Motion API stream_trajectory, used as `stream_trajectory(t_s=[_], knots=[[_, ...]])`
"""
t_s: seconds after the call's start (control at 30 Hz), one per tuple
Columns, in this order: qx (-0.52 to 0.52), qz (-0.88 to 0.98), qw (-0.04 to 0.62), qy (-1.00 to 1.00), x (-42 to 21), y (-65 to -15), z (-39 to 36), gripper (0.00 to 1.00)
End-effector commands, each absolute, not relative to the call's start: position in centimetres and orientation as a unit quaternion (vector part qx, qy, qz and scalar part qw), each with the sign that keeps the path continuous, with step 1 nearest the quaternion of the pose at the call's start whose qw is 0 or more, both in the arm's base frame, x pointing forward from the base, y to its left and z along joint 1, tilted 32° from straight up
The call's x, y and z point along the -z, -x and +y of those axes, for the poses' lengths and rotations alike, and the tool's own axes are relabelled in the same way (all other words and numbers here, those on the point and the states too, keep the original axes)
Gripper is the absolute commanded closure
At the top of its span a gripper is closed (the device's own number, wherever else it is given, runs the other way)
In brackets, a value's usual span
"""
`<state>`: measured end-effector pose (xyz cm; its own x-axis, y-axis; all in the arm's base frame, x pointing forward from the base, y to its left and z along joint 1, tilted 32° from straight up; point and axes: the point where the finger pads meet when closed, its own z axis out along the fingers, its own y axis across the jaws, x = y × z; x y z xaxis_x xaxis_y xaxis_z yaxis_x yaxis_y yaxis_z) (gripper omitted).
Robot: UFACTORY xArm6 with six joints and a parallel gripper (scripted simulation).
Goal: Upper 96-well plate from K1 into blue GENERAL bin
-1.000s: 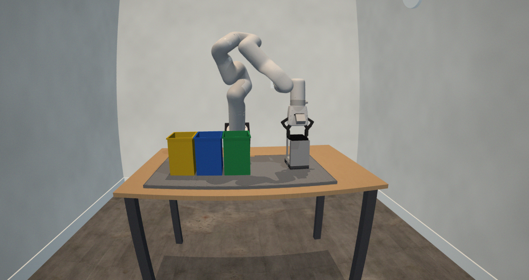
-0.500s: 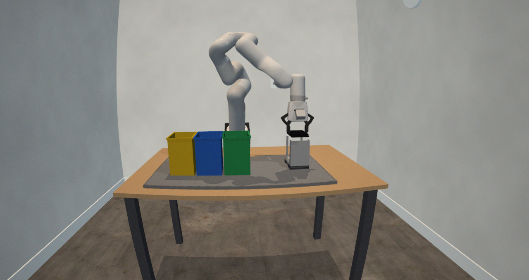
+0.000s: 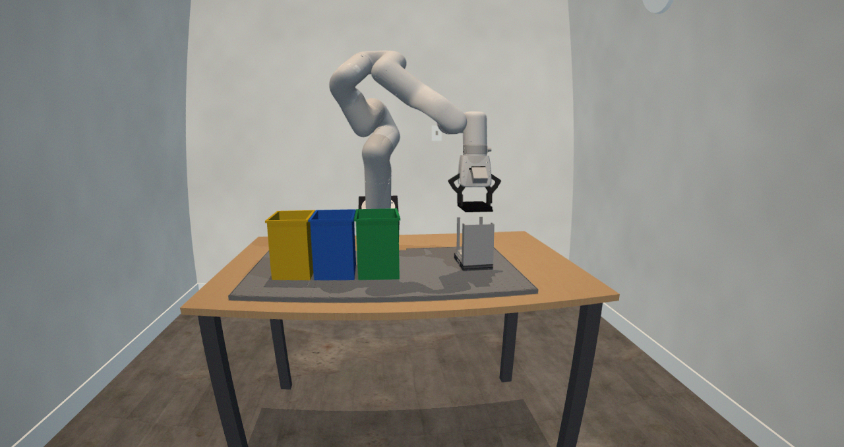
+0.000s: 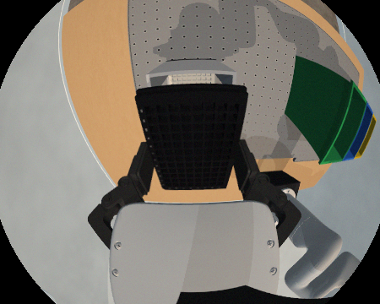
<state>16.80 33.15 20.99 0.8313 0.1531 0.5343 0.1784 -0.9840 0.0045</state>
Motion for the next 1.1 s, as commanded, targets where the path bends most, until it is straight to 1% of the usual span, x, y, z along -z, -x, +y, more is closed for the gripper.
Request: stream_trajectory(t_s=[0.0, 1.07], knots=[[0.278, -0.086, 0.024, 0.956, -21.8, -16.3, 33.2, 1.0], [0.278, -0.086, 0.024, 0.956, -25.8, -13.9, 32.7, 1.0]])
